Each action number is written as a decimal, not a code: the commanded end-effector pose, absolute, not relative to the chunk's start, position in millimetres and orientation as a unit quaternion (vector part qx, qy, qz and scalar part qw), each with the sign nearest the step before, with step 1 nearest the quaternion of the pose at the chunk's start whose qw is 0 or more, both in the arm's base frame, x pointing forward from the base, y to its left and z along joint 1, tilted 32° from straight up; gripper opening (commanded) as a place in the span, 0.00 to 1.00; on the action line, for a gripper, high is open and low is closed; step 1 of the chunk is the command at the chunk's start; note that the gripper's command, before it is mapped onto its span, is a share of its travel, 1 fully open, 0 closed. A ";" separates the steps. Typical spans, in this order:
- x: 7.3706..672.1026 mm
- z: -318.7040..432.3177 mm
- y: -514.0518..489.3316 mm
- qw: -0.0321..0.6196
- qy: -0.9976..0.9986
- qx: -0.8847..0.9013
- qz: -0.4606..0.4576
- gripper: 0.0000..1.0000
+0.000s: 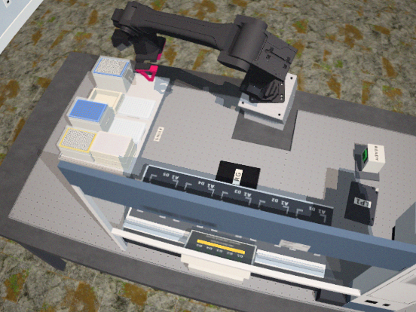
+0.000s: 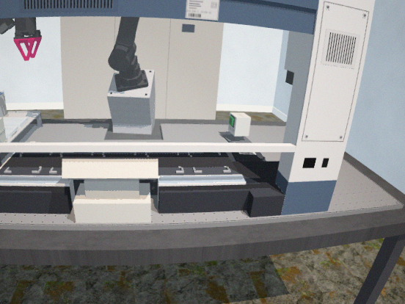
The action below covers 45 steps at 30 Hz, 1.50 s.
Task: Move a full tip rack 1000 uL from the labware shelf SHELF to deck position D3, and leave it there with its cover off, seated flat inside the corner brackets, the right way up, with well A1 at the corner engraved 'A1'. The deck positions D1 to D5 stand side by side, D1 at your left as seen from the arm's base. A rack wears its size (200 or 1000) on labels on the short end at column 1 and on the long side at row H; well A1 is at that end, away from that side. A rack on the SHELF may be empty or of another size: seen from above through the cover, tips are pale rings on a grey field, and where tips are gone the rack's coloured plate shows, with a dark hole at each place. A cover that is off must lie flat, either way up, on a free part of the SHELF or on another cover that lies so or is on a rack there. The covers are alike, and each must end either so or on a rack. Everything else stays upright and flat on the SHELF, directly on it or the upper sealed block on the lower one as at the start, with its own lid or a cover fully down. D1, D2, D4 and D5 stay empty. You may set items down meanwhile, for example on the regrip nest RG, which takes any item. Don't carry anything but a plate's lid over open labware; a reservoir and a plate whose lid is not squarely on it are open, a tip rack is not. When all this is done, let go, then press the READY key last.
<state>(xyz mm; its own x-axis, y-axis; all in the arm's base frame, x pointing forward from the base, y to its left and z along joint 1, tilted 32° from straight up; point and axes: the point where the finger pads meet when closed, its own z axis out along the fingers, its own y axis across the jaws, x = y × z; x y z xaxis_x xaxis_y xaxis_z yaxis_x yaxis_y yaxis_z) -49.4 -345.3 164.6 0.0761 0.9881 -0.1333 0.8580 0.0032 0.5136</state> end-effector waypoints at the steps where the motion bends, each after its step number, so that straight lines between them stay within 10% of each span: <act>1: -70.1 185.7 -368.3 0.251 0.639 0.719 0.108 1.00; 45: -179.7 155.2 -527.2 0.245 0.622 0.734 0.121 1.00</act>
